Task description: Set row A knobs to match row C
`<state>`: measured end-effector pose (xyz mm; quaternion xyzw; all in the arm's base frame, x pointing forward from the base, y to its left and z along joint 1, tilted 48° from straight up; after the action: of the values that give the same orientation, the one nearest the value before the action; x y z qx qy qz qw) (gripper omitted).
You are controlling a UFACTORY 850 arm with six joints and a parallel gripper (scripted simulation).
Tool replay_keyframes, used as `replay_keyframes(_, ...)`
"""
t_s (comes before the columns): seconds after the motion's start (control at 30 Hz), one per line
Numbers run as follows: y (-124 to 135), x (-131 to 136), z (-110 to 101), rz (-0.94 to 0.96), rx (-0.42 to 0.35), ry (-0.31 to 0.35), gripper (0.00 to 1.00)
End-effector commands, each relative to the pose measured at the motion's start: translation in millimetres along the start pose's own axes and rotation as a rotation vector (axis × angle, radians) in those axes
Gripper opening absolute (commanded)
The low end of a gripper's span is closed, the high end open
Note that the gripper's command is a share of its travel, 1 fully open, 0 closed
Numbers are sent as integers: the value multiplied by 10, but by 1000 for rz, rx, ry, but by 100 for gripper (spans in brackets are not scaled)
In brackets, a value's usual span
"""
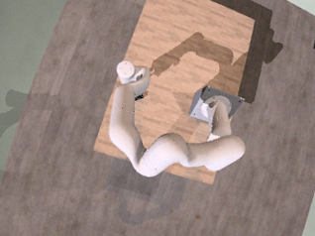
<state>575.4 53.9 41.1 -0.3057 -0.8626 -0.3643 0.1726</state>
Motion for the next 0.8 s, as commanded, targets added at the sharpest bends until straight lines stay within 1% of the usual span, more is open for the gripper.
replay_keyframes(0.0, 4, -4, 23, -1, -1, -1, 19)
replay_keyframes(0.77, 0, -2, 291, -1, -1, -1, 19)
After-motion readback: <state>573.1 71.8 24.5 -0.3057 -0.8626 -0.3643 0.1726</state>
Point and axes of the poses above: the point where the finger pads meet when closed, its own z axis out along the fingers, its own x axis across the jaws, y = z × x, the point moved 7 cm from there along -z, back along the fingers, and after that the axes turned 12 degrees about -z, right-handed, at the moved point
